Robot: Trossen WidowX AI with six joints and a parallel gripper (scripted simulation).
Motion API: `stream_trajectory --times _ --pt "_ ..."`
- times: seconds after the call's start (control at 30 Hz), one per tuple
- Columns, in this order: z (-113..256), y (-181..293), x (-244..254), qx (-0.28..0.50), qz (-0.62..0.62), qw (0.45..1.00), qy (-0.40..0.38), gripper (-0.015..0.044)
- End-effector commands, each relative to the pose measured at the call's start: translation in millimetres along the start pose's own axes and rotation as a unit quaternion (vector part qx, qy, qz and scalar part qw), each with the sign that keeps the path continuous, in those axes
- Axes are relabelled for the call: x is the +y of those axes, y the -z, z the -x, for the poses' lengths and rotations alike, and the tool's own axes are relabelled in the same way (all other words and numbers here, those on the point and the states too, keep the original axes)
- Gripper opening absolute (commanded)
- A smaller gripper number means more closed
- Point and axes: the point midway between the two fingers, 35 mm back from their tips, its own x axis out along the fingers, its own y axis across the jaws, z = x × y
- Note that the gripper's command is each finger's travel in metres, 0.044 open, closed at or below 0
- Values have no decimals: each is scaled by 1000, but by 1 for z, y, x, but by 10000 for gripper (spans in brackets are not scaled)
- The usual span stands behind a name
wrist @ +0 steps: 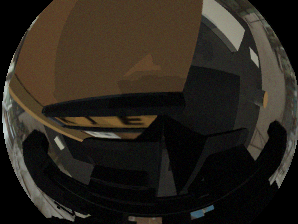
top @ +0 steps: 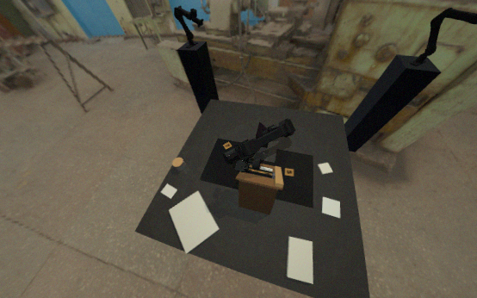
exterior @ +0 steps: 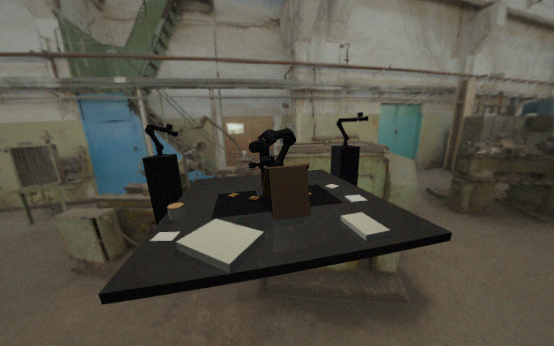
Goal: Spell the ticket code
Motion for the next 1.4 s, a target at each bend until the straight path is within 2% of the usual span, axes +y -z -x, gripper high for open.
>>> stream_trajectory --times 0.0,1.37 --pt "2 -1 4 -3 0 1000 0 0" --pt "24 18 1 -3 -1 1000 1 0"
